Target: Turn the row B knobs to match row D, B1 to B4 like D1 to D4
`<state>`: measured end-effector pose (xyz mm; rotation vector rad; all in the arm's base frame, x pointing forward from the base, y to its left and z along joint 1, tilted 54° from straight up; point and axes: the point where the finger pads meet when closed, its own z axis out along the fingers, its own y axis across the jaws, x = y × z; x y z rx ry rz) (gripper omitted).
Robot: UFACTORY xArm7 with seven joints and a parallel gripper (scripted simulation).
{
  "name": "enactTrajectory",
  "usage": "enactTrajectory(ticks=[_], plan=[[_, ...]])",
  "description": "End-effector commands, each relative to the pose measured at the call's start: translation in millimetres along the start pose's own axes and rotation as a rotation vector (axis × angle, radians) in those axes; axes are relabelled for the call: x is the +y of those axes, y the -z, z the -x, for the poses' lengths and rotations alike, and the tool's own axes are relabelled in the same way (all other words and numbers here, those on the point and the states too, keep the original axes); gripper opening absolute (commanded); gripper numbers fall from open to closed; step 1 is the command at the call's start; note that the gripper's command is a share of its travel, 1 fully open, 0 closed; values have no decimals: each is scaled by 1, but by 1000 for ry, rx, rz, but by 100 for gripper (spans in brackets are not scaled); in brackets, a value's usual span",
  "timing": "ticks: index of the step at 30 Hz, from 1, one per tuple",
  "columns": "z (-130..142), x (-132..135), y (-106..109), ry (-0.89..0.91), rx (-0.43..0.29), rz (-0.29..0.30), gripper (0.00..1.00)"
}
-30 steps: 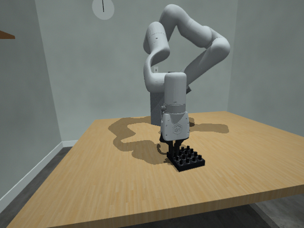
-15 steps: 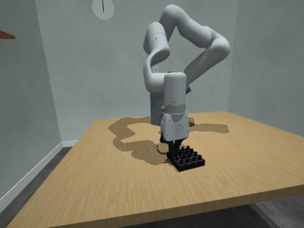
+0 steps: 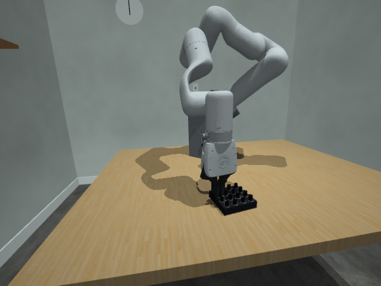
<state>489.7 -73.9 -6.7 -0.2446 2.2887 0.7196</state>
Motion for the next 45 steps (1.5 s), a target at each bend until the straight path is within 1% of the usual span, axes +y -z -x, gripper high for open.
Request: enactTrajectory(ticks=[1,4,5,28,35,37,45], plan=[[1,-1,1,1,-2,-3,8],[1,-1,1,1,-2,-3,8],[1,-1,1,1,-2,-3,19],[1,-1,2,1,-2,-3,19],[1,-1,16,1,-2,-3,19],[1,-1,16,1,-2,-3,19],[1,-1,35,0,-2,-3,19]])
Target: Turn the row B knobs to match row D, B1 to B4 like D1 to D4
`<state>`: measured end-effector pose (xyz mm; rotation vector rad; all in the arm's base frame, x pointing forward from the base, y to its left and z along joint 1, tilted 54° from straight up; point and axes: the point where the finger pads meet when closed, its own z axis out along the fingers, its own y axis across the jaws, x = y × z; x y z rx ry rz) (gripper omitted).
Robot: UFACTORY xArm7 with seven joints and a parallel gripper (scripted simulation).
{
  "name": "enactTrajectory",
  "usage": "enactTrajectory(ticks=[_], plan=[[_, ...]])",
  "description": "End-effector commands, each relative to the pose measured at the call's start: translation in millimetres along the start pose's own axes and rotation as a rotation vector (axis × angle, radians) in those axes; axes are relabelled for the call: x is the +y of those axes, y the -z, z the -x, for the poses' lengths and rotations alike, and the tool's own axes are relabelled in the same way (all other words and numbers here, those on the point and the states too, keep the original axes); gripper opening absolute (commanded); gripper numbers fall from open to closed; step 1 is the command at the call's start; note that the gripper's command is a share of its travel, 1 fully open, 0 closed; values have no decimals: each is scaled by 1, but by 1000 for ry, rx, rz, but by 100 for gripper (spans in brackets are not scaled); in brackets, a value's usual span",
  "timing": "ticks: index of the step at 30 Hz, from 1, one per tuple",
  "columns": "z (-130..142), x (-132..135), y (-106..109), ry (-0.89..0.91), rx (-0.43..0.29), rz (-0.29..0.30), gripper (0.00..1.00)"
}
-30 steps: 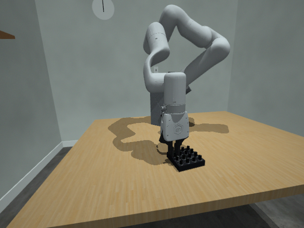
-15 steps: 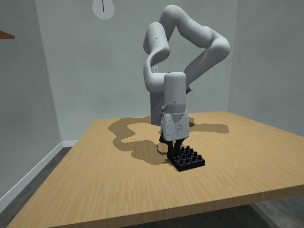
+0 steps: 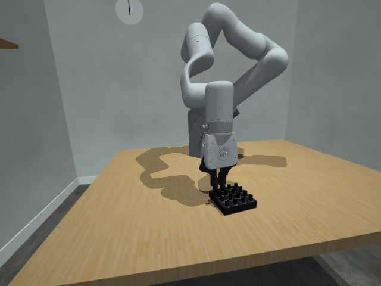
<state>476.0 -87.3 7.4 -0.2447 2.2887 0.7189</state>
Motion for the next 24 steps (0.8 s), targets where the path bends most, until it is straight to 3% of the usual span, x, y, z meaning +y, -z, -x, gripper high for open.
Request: enactTrajectory(ticks=[1,18,24], plan=[[1,-1,12,0,-1,-3,19],[1,-1,13,-2,-1,-3,19],[1,-1,15,-125,-2,-2,19]])
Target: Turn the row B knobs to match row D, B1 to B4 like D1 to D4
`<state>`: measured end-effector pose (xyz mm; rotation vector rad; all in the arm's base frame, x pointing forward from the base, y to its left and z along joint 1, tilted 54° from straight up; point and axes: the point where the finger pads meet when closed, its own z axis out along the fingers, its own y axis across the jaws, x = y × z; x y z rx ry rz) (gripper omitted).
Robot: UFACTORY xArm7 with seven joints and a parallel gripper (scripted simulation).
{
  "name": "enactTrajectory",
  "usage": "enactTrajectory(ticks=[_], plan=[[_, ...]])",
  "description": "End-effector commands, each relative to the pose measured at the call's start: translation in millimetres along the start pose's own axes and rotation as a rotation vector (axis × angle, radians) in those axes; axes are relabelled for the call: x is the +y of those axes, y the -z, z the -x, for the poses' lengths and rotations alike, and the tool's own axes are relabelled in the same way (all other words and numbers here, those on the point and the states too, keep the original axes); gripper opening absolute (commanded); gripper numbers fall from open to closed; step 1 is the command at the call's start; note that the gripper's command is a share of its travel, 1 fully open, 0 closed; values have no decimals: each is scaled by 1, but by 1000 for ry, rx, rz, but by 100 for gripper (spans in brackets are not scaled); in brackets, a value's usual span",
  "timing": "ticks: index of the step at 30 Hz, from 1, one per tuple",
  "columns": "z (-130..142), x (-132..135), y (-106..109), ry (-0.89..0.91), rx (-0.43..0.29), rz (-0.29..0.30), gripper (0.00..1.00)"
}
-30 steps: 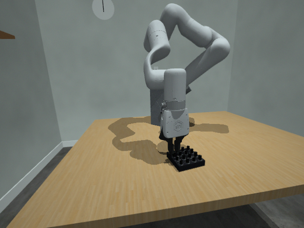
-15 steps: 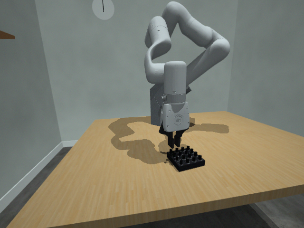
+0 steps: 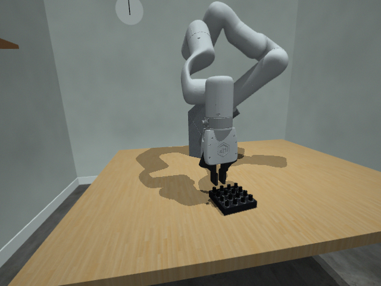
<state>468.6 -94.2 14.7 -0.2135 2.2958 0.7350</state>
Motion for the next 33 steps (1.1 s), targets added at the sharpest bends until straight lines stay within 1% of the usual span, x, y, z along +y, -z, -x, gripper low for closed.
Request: enactTrajectory(ticks=[1,2,4,17,19,20,33], plan=[[1,-1,2,-97,-2,-4,19],[1,-1,2,-97,-2,-4,19],[1,-2,4,-193,-2,-4,19],[1,-2,8,-505,-3,-3,19],[1,-2,8,-505,-3,-3,19],[0,-2,9,-576,-3,-3,19],[0,-2,12,-883,-3,-2,19]])
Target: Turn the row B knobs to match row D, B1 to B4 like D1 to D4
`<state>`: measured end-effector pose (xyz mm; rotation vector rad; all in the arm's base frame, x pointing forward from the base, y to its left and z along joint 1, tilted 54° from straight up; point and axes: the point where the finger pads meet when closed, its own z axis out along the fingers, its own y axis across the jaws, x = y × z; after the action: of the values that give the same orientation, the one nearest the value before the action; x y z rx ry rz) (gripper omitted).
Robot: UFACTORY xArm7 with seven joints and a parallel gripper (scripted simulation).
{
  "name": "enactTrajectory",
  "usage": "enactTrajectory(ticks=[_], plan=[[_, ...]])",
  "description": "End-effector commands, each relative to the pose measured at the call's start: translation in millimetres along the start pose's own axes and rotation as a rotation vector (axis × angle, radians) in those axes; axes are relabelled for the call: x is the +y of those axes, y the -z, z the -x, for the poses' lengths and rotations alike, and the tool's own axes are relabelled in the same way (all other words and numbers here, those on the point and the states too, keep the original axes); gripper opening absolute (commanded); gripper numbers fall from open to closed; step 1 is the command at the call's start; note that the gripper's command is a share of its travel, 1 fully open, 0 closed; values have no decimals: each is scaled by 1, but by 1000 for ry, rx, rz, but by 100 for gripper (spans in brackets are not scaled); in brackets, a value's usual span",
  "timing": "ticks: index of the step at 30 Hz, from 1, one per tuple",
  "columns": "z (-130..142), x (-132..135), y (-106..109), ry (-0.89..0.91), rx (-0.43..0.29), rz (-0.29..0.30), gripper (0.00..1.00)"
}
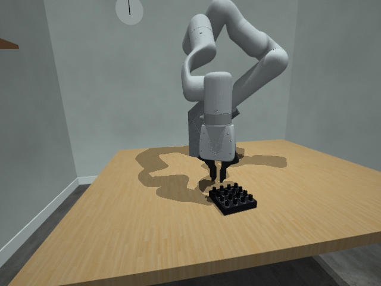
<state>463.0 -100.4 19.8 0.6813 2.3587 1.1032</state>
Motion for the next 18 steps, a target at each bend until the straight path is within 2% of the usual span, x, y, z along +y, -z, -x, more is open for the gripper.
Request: enactTrajectory(ticks=[1,3,4,18], plan=[[1,0,3,-156,-10,-12,19],[1,0,3,-156,-10,-12,19],[1,-1,4,-227,-11,-12,19],[1,-1,8,-559,-12,-10,19]])
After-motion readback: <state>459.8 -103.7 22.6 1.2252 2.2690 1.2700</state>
